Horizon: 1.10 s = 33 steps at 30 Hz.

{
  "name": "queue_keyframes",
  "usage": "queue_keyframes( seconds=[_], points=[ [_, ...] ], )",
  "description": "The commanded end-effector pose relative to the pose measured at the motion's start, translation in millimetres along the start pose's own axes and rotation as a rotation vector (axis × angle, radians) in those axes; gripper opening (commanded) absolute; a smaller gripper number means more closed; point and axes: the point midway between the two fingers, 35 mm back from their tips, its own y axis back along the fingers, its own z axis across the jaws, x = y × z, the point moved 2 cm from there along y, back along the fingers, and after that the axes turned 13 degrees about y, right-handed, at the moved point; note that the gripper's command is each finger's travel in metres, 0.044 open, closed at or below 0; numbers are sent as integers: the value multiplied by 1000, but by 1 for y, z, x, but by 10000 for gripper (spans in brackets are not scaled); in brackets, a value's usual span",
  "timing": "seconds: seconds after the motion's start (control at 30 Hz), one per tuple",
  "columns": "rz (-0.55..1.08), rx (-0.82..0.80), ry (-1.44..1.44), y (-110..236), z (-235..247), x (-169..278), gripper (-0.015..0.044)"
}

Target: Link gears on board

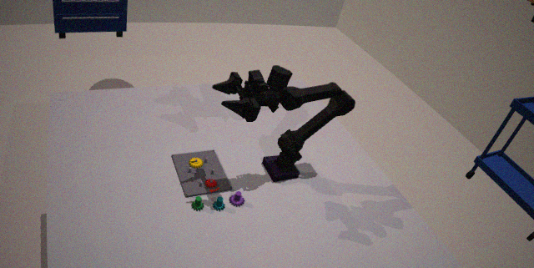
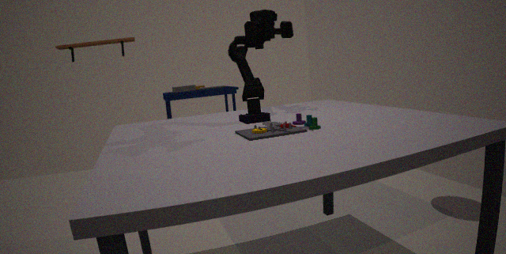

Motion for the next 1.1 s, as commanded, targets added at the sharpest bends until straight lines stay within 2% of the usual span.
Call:
queue_keyframes(
  seconds=[0.0, 0.07, 0.23, 0.4, 0.6, 0.83, 0.93, 1.07],
  points=[
    [10, -4, -4, -2, 1, 1, 426],
    [90, -36, -38, -14, 7, 11, 440],
    [404, -133, -154, -53, 35, 53, 440],
    [732, -185, -246, -76, 65, 101, 440],
    [1136, -189, -317, -84, 101, 159, 440],
    [1584, -114, -329, -71, 138, 216, 440],
    [1696, -80, -319, -66, 148, 229, 440],
    [1703, -78, -318, -66, 150, 229, 440]
  ],
)
